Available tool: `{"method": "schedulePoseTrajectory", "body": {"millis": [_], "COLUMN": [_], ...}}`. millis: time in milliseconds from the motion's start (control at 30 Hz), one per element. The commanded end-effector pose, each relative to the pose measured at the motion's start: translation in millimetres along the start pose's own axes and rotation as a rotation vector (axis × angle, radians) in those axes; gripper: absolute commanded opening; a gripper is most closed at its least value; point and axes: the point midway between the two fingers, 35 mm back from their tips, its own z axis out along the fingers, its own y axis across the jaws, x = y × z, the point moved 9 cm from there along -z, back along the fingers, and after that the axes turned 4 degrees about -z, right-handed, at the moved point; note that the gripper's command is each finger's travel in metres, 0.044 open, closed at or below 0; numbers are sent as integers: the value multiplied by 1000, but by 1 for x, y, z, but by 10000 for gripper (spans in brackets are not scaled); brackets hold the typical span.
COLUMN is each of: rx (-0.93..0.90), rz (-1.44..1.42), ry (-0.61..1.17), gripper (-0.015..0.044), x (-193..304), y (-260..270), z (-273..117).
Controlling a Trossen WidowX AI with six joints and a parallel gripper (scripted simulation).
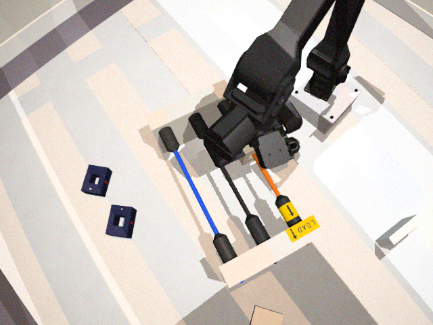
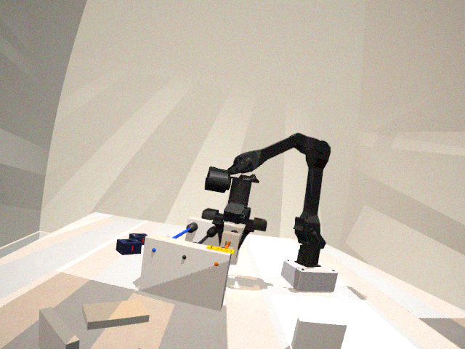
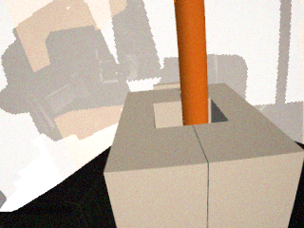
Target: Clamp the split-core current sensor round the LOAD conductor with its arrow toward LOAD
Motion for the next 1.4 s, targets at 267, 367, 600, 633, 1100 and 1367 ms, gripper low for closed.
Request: {"method": "schedulePoseTrajectory", "body": {"millis": [267,367,600,633,1100,1367], "rx": [0,0,0,0,0,0], "rz": [0,0,0,0,0,0], "ry": [0,0,0,0,0,0], "gripper": [236,265,265,265,265,265], "x": [0,0,0,0,0,0], "y": [0,0,0,0,0,0], "z": [0,0,0,0,0,0]}}
